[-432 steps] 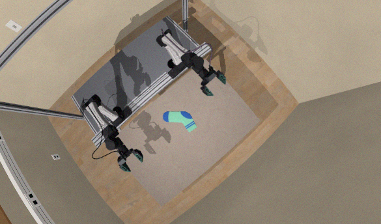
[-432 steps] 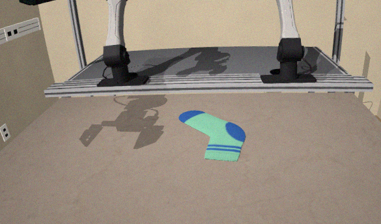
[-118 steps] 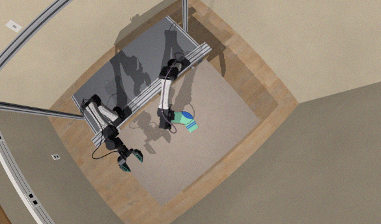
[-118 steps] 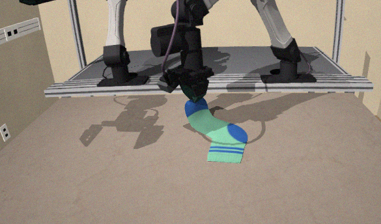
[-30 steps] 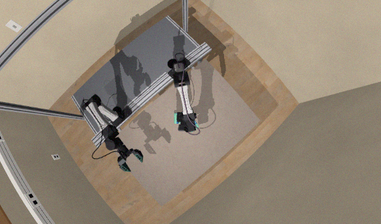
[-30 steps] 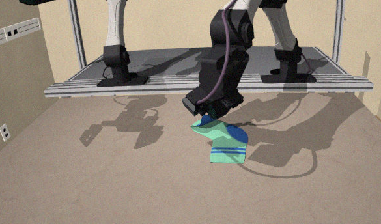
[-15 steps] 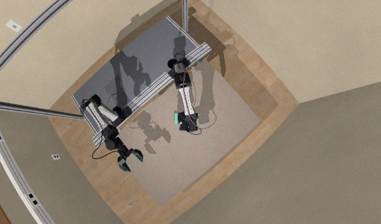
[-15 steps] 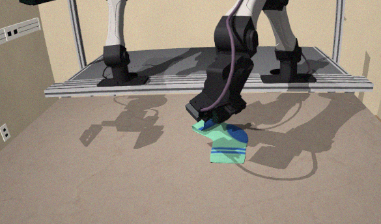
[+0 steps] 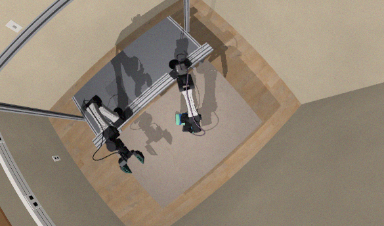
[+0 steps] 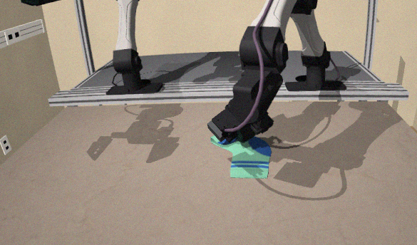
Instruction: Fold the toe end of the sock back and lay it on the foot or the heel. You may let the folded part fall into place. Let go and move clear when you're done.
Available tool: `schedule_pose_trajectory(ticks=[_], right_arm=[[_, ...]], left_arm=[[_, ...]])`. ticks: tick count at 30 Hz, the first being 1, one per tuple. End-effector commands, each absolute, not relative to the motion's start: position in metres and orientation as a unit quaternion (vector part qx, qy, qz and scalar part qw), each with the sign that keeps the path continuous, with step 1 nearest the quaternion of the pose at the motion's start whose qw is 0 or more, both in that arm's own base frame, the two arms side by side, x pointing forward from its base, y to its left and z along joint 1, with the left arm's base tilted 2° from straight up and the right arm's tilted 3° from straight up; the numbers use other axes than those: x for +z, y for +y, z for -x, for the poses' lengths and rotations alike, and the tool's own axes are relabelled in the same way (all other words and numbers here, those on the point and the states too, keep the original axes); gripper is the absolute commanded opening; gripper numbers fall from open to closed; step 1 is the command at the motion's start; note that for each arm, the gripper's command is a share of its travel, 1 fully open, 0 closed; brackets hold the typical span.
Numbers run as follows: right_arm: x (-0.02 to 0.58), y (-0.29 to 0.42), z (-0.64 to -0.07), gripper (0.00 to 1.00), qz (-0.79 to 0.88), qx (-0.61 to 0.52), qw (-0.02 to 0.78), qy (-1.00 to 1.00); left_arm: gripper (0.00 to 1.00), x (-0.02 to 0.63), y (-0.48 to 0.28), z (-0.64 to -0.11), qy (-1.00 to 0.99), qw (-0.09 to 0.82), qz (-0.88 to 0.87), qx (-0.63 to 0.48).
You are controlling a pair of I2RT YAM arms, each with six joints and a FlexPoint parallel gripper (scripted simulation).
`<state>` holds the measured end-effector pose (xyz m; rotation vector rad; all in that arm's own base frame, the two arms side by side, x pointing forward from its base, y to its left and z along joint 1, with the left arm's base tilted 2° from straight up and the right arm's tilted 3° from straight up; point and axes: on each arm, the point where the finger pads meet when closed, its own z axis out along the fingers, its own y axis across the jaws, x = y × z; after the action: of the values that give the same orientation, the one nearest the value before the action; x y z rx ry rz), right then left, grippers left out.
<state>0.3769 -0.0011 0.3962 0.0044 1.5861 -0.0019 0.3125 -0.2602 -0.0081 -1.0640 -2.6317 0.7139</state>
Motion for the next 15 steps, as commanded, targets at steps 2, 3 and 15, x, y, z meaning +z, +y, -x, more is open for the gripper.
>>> schedule_pose_trajectory(ticks=[2,3,15], right_arm=[[0.402,0.000,-0.375,1.00,0.000,0.000,0.707,0.707],[0.402,0.000,-0.375,1.00,0.000,0.000,0.707,0.707],[0.402,0.000,-0.375,1.00,0.000,0.000,0.707,0.707]], left_arm=[[0.39,-0.030,-0.254,-0.311,-0.896,0.125,0.355,0.238],[0.39,-0.030,-0.253,-0.311,-0.896,0.125,0.354,0.238],[0.39,0.003,-0.249,-0.320,-0.894,0.114,0.361,0.239]])
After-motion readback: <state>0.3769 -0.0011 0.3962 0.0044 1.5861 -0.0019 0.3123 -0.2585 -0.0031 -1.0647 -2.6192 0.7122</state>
